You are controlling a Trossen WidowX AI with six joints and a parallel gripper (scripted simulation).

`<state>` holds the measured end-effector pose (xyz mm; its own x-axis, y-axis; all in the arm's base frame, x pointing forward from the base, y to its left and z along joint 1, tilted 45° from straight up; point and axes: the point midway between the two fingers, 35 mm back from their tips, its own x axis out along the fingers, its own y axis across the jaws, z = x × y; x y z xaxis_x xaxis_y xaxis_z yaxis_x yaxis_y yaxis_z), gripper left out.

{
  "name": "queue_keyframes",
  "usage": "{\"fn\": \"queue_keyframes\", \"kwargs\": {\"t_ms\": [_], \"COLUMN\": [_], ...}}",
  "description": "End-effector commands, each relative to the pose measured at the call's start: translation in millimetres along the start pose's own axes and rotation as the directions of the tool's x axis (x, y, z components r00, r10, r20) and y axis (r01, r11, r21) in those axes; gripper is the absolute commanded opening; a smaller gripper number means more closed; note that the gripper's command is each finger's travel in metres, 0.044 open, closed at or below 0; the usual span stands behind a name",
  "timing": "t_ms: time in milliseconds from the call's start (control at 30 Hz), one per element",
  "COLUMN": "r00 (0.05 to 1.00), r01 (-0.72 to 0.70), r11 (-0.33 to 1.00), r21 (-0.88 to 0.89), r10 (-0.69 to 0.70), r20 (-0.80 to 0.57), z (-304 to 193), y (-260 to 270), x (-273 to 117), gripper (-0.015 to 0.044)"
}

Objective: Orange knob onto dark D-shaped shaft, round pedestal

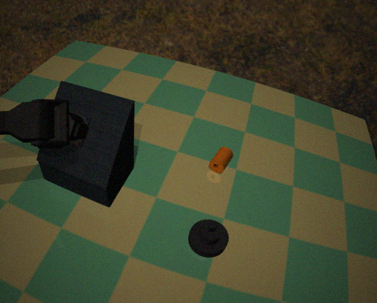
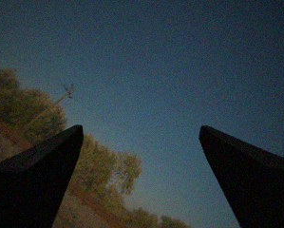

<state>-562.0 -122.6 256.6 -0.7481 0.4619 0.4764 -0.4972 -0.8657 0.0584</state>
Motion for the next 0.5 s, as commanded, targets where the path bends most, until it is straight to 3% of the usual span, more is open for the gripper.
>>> {"fn": "queue_keyframes", "kwargs": {"t_ms": [0, 133, 467], "r00": [1.0, 0.997, 0.92], "r01": [-0.003, -0.066, -0.391], "r11": [1.0, 0.994, 0.913], "r21": [0.004, 0.084, 0.115], "r10": [0.003, 0.068, 0.392], "r20": [-0.001, -0.021, 0.014], "z": [0.4, 11.7, 121.3], "y": [1.4, 34.1, 126.0], "x": [-1.3, -31.4, -107.6], "gripper": [0.0426, 0.044, 0.044]}}
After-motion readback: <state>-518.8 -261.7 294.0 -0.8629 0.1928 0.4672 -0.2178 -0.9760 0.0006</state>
